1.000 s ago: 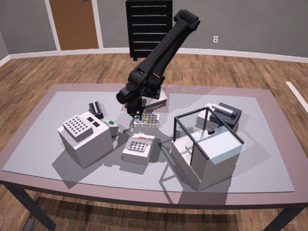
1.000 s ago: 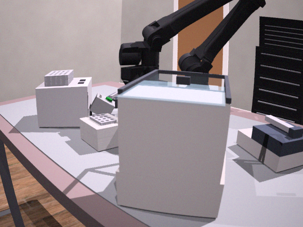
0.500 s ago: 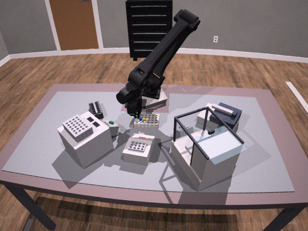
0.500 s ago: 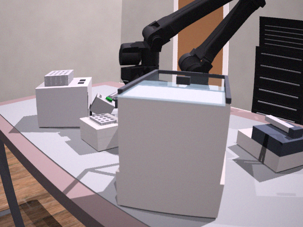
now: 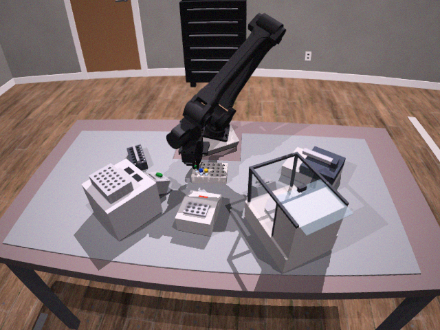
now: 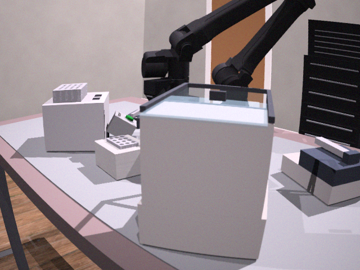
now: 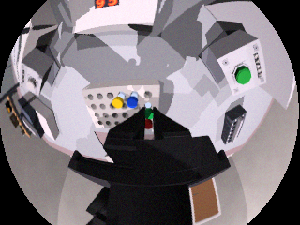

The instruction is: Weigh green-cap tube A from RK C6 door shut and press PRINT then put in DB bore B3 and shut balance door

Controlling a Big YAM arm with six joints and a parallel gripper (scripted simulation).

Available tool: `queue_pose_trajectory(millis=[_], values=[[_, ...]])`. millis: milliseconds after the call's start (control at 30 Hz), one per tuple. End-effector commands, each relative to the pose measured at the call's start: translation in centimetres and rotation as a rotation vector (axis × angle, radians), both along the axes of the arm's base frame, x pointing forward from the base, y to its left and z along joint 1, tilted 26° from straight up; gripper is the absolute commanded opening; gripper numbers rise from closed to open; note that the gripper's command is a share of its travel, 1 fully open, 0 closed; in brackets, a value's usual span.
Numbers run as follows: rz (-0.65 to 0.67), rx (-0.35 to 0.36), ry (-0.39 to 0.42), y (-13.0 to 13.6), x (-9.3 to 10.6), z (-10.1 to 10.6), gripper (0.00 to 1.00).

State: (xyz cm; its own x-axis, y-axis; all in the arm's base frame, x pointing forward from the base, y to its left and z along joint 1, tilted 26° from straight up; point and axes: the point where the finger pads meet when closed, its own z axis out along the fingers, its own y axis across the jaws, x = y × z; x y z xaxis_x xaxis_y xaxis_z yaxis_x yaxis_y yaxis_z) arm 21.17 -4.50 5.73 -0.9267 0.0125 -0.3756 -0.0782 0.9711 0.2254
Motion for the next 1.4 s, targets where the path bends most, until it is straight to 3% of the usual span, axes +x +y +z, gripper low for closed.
queue_pose_trajectory(millis=[0,433,700,1367], values=[[0.0,-0.012,-0.02,-0.3,0.7,0.8,0.09],[0.002,-0.001,-0.004,0.4,0.0,0.1,0.09],[0.007,-0.025,-0.042,-0.6,1.1,2.4,0.09],[-0.001,-0.027,-0.045,-1.0,0.8,3.3,0.09]])
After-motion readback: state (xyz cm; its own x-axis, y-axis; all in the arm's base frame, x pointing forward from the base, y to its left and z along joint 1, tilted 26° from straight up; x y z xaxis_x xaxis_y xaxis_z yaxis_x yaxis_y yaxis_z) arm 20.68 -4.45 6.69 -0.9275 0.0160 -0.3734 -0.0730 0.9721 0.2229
